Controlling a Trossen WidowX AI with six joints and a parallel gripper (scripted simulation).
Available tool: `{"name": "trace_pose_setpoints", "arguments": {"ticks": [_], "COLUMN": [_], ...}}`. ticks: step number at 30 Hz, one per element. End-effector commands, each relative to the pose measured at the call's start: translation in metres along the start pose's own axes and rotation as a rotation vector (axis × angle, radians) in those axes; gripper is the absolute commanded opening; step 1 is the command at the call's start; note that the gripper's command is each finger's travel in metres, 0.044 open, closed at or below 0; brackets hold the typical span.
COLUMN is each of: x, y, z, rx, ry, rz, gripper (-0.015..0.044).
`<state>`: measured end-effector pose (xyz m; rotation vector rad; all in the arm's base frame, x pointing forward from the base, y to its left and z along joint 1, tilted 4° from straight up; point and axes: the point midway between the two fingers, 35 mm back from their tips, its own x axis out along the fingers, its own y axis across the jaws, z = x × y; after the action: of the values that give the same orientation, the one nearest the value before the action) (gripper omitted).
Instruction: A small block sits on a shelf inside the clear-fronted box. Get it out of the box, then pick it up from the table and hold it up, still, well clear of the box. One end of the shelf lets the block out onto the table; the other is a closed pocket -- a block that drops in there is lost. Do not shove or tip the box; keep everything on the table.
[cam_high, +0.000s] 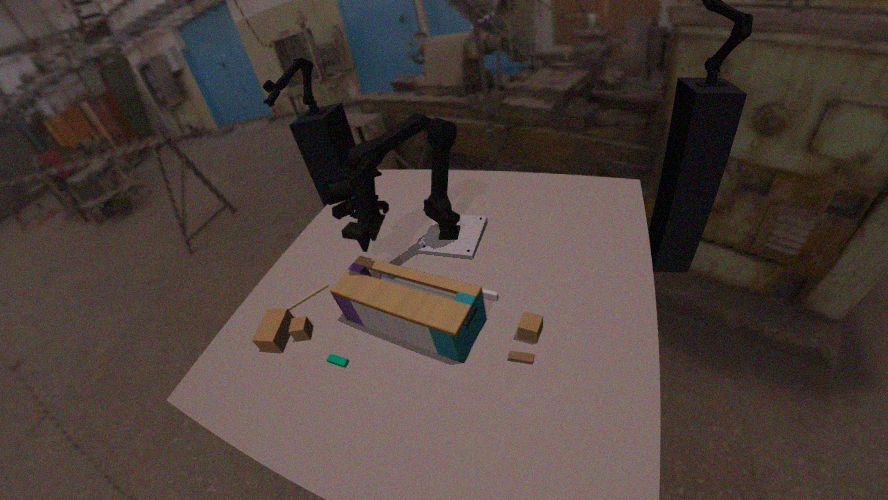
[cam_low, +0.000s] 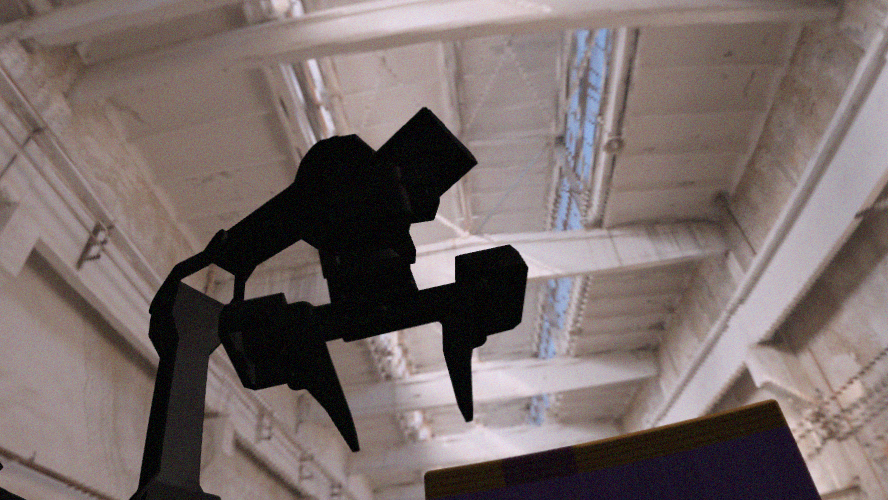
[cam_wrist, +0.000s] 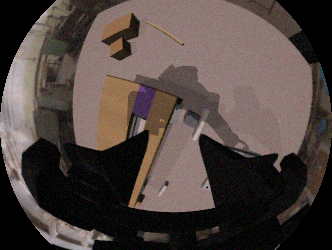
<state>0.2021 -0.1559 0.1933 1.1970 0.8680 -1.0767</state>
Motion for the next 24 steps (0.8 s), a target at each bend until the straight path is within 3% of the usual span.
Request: {"name": "trace_pose_setpoints", "arguments": {"ticks": [1,14,24], "x": [0.0033,-0.0019,-0.002], "y": [-0.012,-0.0177,-0.0178], "z": [-0.0012,0.0023,0.0024], "rx": [0.938,1.84,1.857], "ry": [0.083,0.201,0.204], "rz": [0.065,0.094,0.094], "gripper": [0.0285,0.0285,0.0285]}}
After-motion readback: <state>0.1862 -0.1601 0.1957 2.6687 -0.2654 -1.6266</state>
